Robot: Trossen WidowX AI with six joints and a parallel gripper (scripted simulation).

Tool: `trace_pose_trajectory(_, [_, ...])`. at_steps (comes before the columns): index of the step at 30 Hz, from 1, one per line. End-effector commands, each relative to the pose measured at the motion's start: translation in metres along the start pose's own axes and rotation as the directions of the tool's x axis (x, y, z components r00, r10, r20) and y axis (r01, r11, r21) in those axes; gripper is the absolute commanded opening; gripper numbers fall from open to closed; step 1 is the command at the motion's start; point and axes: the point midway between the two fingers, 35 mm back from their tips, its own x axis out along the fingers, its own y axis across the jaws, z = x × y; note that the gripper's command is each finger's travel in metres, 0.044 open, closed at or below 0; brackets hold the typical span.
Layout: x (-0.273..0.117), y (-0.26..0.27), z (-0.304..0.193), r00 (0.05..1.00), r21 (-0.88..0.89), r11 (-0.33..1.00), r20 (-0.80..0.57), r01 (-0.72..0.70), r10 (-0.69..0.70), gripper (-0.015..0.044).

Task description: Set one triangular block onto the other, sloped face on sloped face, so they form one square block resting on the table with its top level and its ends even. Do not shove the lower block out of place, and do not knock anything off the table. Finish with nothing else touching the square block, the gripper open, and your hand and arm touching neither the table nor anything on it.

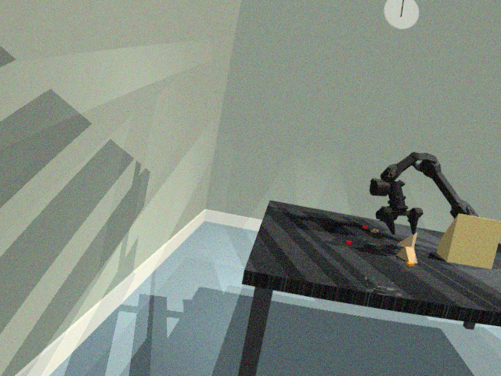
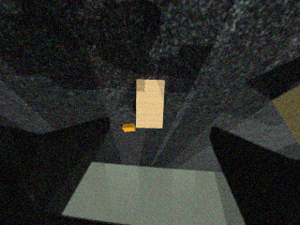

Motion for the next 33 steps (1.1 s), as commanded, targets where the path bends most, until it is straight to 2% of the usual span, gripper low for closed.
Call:
trace_pose_trajectory(1, [-0.005,0.003,0.007,0.98,-0.031,0.995,-0.18,-0.096,0.089,0.044])
trace_pose_trajectory(9, [-0.003,0.004,0.006,0.98,-0.031,0.995,-0.18,-0.096,0.089,0.044])
trace_pose_trajectory(18, [0.087,0.013,-0.011,0.98,-0.031,0.995,-0.18,-0.096,0.089,0.044])
trace_pose_trajectory(26, [0.093,0.012,-0.011,0.98,-0.031,0.995,-0.18,-0.096,0.089,0.044])
trace_pose_trajectory(33, [0.093,0.011,-0.011,0.981,-0.033,0.996,-0.175,-0.089,0.081,0.0256])
